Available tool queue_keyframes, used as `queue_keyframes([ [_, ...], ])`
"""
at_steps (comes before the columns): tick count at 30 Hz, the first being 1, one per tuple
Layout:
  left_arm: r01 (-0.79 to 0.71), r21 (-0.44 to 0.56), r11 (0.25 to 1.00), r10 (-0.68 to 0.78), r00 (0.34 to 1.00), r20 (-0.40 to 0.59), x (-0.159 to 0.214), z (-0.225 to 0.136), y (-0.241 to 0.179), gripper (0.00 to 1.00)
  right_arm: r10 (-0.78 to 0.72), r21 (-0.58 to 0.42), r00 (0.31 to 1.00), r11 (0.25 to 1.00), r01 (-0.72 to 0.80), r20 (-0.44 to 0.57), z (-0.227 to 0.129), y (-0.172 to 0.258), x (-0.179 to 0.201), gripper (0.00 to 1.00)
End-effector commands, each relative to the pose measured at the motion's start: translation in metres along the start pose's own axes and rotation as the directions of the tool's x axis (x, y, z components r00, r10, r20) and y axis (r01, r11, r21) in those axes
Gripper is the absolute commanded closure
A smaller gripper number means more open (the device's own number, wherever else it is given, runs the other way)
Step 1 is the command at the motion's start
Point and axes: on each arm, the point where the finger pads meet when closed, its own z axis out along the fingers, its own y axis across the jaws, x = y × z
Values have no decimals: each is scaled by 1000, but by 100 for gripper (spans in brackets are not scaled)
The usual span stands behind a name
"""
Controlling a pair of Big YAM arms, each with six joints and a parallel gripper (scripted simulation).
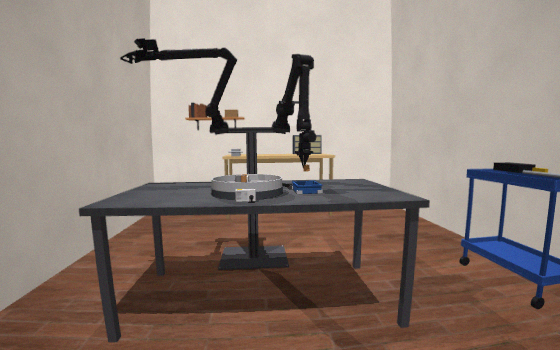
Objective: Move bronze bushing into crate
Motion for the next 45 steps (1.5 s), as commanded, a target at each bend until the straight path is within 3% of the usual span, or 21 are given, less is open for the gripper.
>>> queue_keyframes([
  [1, -5, -2, 1000, 5, 1000, 5, -1, 6, 3, 100, 16, 26, 1000, 1000, -16, 15, -7, -12, -10, 0],
  [17, -6, 1, 1000, 6, 1000, 5, 0, 70, 0, 100, 16, 26, 1000, 1000, -16, 15, -7, -12, -10, 0],
  [45, -6, 0, 1000, 6, 1000, 6, -1, 66, 0, 100, 16, 26, 1000, 1000, -16, 15, -7, -12, -10, 0],
])
